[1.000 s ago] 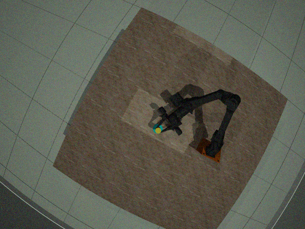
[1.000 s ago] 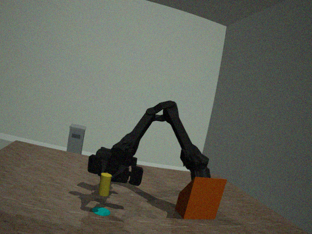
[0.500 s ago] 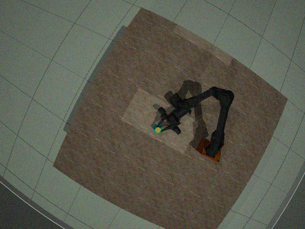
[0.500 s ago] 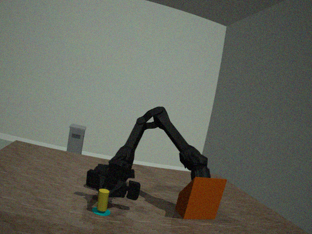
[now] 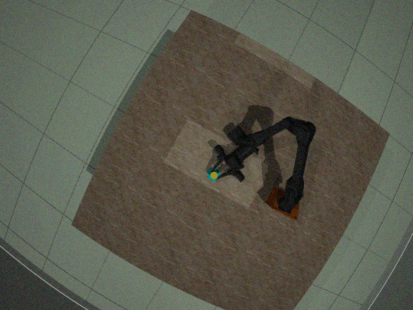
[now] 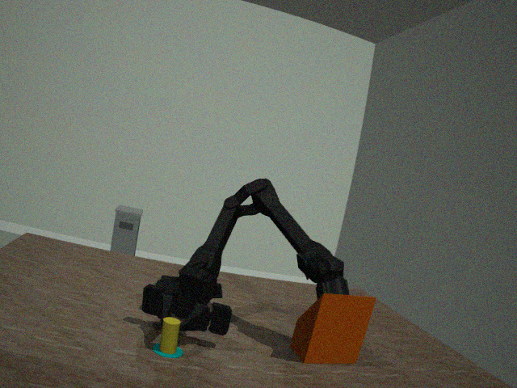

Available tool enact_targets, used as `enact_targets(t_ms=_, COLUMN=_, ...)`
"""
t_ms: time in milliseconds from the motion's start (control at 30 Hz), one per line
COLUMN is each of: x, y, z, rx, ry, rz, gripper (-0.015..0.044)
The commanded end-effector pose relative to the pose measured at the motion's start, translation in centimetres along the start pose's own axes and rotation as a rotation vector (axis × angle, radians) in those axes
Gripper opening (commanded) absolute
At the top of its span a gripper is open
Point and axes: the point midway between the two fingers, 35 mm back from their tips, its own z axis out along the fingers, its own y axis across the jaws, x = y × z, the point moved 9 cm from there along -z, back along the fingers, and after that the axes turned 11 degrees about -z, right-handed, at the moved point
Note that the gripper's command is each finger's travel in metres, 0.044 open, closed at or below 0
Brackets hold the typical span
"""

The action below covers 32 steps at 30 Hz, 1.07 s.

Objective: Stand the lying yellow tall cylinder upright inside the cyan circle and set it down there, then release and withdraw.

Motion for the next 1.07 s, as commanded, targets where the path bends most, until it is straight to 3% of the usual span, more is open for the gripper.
enact_targets(t_ms=0, x=0.0, y=0.0, z=0.0, rx=0.001, ry=-0.003, rz=-0.002, gripper=0.0263)
enact_targets(t_ms=200, x=0.0, y=0.0, z=0.0, rx=0.001, ry=-0.003, rz=-0.002, gripper=0.04)
enact_targets(t_ms=367, x=-0.4, y=-0.2, z=0.0, rx=0.001, ry=-0.003, rz=-0.003, gripper=0.04)
enact_targets(t_ms=767, x=-8.3, y=-1.5, z=-0.9, rx=0.01, ry=-0.013, rz=-0.01, gripper=0.04)
enact_targets(t_ms=1033, x=-9.4, y=-2.0, z=0.2, rx=-0.075, ry=0.056, rz=0.056, gripper=0.04)
